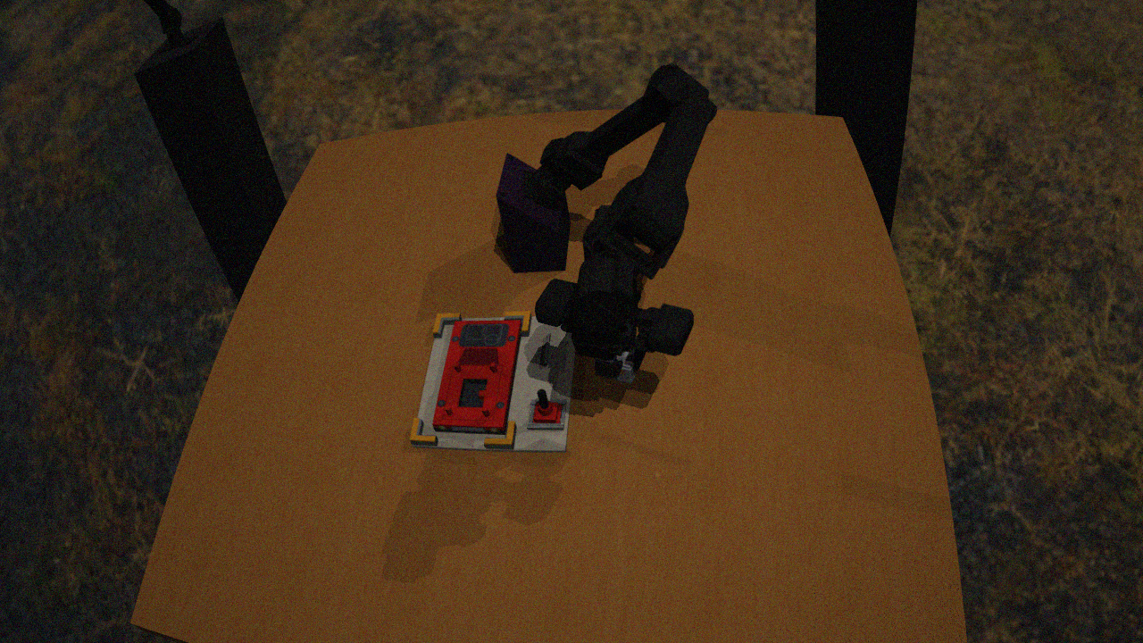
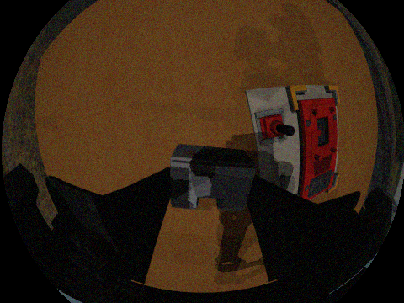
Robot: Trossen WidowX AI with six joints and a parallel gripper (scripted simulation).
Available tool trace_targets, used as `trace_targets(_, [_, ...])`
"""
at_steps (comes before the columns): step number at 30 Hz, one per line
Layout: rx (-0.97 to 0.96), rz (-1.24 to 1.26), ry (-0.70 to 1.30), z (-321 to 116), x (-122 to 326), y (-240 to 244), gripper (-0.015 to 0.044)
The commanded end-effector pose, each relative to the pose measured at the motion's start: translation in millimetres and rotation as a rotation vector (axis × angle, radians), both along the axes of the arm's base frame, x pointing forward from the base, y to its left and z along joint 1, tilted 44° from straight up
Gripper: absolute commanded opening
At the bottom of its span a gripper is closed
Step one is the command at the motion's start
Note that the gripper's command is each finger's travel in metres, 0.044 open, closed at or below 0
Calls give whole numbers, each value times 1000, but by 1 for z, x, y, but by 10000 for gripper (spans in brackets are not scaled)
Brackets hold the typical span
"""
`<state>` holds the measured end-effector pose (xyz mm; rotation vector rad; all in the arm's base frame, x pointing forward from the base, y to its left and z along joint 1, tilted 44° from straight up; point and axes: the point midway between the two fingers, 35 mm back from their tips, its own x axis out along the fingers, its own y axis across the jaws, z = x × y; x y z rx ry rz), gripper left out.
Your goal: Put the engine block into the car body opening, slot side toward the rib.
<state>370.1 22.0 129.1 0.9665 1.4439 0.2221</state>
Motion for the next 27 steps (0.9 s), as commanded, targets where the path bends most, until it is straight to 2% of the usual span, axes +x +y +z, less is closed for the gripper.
trace_targets(1, [-41, -54, -44, 0, -4, 2, 0])
trace_targets(19, [-294, -409, -377, -6, -16, 16, 0])
trace_targets(27, [-340, -560, -509, -4, -23, 20, 0])
